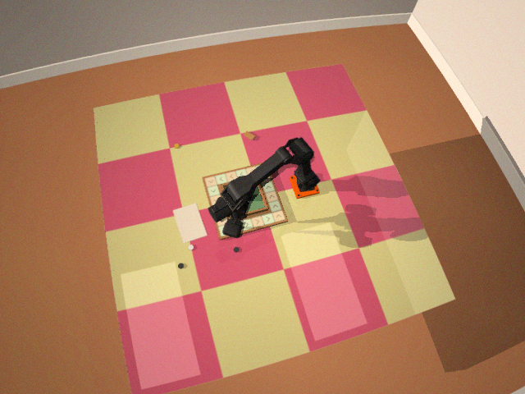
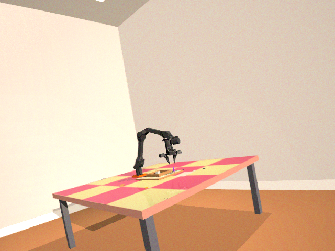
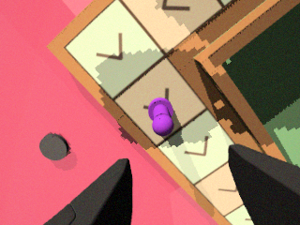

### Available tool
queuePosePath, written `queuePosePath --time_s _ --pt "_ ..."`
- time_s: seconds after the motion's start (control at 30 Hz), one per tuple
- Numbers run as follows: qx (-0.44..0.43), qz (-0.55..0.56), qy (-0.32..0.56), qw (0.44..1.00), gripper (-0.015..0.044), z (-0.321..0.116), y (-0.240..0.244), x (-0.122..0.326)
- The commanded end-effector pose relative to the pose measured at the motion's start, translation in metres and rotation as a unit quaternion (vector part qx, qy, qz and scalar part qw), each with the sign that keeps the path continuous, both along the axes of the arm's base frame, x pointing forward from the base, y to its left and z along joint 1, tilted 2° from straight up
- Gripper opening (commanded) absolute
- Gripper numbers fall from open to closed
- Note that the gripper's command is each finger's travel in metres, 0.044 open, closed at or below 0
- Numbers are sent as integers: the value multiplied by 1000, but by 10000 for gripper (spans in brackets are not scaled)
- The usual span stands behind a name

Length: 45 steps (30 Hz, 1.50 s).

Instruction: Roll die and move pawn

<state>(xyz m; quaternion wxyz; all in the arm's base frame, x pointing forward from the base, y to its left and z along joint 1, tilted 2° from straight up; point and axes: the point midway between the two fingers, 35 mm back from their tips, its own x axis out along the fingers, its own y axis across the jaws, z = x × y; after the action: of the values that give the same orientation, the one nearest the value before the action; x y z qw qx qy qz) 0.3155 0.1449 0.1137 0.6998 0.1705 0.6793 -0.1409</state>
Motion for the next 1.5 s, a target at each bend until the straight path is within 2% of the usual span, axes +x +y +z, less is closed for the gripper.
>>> queuePosePath --time_s 0.0,1.17,1.37,1.47 --pt "-2 -10 -3 1000 200 1 3 3" --pt "-2 -10 -3 1000 200 -55 5 5" --pt "-2 -10 -3 1000 43 -55 5 5" --pt "-2 -10 -3 1000 23 -55 5 5"
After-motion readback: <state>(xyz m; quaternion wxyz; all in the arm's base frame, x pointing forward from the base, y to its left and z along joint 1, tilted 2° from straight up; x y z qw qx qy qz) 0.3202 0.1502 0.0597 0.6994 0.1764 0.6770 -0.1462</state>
